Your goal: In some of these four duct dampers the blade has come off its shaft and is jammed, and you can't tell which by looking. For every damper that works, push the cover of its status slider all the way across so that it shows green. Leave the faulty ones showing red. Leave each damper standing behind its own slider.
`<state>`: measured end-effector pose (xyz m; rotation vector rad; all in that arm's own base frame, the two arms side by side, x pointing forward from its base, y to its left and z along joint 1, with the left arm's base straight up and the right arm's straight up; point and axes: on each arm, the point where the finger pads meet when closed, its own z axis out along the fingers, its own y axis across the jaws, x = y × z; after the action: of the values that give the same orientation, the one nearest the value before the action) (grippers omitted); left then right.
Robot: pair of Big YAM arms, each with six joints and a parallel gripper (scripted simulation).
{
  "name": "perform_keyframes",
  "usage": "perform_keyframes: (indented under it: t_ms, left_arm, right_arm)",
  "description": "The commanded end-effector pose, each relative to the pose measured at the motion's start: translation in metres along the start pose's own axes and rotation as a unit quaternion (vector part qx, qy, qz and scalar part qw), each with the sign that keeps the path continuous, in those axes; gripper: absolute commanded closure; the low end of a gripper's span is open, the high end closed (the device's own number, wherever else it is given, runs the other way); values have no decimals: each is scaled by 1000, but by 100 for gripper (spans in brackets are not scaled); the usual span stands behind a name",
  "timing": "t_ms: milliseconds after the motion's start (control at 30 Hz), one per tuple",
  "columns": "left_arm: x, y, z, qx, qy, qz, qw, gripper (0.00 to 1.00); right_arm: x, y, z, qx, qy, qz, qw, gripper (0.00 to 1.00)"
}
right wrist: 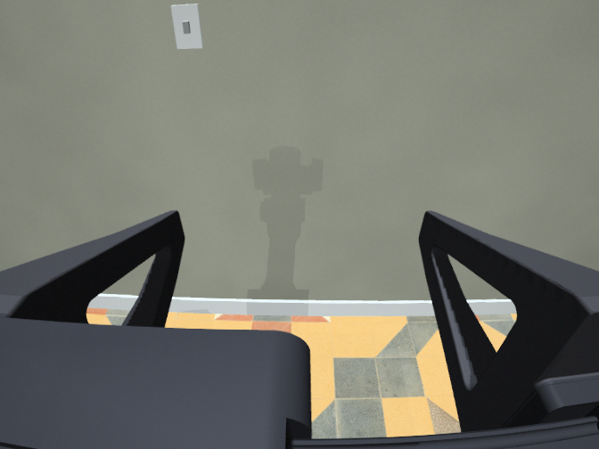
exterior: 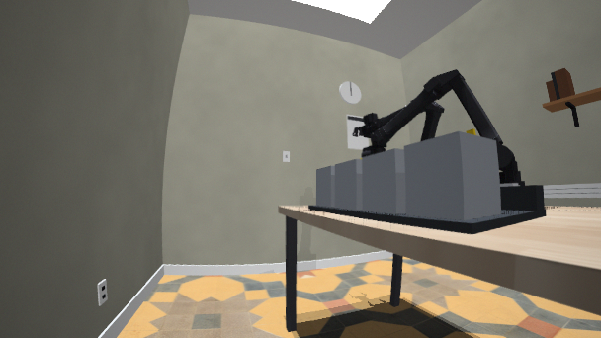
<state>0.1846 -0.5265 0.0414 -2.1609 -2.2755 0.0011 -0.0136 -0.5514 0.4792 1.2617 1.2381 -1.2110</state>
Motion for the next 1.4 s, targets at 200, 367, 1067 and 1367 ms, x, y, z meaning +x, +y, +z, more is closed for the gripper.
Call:
perform_keyframes:
  t_ms: [200, 367, 1067, 1367]
  left_arm:
    - [-21, 10, -21, -8, -22, -2, 1000, 100]
    - [-24, 8, -15, -6, -17, -2, 1000, 100]
    - [-25, 7, -70, -13, -39, -2, 999, 100]
    - [-11, 3, -54, -4, -10, -2, 1000, 100]
  right_arm:
    - [-21, -6, -8, 3, -24, 4, 1000, 0]
    - [-21, -6, -8, 3, -24, 4, 1000, 0]
    - [-21, -6, -8, 3, -24, 4, 1000, 0]
    - [-21, -6, -8, 3, -24, 4, 1000, 0]
